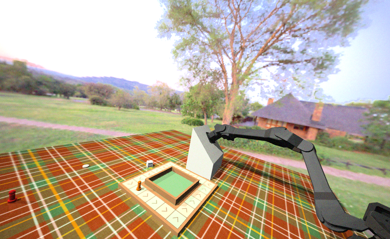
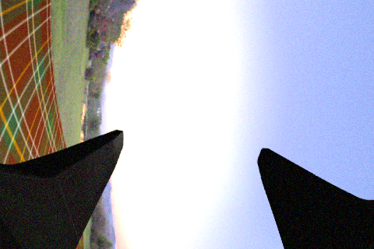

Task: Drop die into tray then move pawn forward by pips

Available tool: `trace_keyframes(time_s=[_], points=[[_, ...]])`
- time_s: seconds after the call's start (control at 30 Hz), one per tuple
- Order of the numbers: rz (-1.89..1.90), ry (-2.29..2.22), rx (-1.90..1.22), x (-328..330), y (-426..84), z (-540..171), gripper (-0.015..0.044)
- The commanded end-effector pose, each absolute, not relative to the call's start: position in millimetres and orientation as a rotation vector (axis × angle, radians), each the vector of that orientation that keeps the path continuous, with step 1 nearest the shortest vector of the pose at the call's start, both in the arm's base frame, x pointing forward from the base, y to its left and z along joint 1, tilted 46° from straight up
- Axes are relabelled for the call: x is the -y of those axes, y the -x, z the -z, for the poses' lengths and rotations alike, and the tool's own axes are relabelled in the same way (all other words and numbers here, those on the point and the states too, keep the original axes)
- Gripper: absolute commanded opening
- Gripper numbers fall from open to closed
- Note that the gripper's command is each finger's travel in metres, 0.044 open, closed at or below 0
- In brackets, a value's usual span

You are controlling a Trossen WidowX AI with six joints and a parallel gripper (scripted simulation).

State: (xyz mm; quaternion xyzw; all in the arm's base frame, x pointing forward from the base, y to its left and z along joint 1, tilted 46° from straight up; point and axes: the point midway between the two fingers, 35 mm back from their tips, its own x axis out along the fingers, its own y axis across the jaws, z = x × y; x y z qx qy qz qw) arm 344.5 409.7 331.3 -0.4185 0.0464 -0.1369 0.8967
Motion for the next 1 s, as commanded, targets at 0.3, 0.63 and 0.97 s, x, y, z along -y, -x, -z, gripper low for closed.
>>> trace_keyframes(time_s=[0.3, 0.63, 0.97], points=[[0.187, 1.005, -0.133, -375, -444, -250, 0.0275], [0.039, 1.086, -0.322, -315, -509, -144, 0.0275], [-0.181, 1.063, -0.674, -212, -539, -8, 0.0275]])
